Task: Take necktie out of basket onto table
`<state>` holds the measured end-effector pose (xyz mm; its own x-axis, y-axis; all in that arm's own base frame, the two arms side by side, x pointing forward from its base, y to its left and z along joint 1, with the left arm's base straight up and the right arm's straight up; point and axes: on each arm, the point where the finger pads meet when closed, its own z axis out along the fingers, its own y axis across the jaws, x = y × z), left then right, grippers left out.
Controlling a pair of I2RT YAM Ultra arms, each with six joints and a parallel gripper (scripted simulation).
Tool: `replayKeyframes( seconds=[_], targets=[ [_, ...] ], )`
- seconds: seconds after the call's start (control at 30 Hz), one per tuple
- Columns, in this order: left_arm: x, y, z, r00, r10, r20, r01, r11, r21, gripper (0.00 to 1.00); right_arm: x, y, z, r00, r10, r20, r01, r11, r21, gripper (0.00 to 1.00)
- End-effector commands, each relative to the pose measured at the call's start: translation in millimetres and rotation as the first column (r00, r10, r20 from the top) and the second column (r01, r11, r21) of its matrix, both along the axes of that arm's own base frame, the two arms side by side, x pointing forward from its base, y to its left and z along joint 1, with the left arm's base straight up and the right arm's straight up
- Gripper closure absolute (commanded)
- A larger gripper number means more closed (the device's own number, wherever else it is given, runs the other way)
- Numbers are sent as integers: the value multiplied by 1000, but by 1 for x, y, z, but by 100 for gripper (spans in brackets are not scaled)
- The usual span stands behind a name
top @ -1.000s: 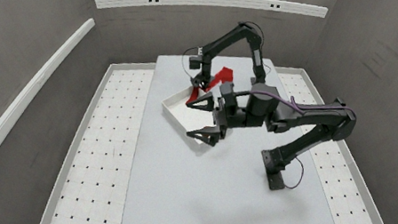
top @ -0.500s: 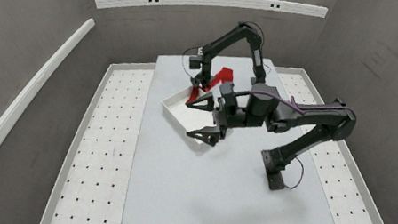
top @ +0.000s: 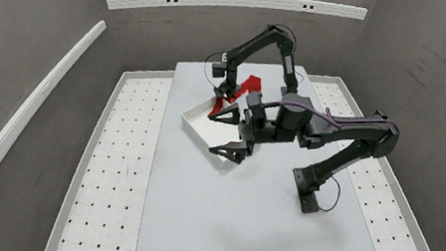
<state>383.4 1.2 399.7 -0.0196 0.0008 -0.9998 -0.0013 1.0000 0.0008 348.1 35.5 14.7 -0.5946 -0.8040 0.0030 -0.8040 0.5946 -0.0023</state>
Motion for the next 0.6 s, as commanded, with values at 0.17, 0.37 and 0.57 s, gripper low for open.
replayKeyframes(
  seconds=[0.17,0.37,0.57],
  targets=[
    [0,0,0,1000,0,0,0,1000,0,0,0,2,34,1000,1,0,-1,1000,4,96],
    [0,0,0,1000,0,0,0,1000,0,0,0,2,45,1000,1,0,-1,1000,4,96],
    [0,0,0,1000,0,0,0,1000,0,0,0,2,50,1000,1,0,-1,1000,4,96]
  ],
)
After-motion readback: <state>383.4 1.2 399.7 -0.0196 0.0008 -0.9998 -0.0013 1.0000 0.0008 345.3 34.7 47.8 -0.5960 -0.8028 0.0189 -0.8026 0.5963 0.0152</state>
